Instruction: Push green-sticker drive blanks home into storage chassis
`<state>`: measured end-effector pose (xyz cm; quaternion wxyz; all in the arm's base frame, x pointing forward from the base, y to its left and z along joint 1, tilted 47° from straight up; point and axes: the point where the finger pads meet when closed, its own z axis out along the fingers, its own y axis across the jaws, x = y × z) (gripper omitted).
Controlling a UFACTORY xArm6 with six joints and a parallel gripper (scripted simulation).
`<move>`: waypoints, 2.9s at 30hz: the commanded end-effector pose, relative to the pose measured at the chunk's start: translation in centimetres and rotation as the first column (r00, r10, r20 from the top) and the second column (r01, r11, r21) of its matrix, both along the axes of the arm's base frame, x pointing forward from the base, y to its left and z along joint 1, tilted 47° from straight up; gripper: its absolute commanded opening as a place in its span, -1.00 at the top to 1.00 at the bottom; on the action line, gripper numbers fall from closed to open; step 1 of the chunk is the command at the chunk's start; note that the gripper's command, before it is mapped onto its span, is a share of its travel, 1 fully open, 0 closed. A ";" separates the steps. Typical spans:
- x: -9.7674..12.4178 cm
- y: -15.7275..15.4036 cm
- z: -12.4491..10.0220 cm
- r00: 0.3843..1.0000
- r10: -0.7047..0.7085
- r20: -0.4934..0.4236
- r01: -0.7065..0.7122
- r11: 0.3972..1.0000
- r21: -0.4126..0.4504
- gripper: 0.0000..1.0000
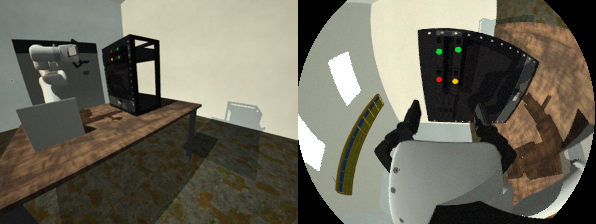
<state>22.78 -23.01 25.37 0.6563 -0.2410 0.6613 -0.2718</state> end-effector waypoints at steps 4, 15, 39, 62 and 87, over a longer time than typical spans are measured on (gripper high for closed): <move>1.2 0.1 0.4 1.000 0.000 0.000 0.000 1.000 -0.003 -1.00; 5.0 0.9 1.2 1.000 0.000 0.000 0.000 1.000 -0.003 -1.00; 14.4 2.6 3.3 1.000 0.000 0.000 0.000 1.000 -0.003 -1.00; 14.7 2.7 3.4 1.000 0.000 0.000 0.000 1.000 -0.003 -1.00; 14.7 2.7 3.4 1.000 0.000 0.000 0.000 1.000 -0.003 -1.00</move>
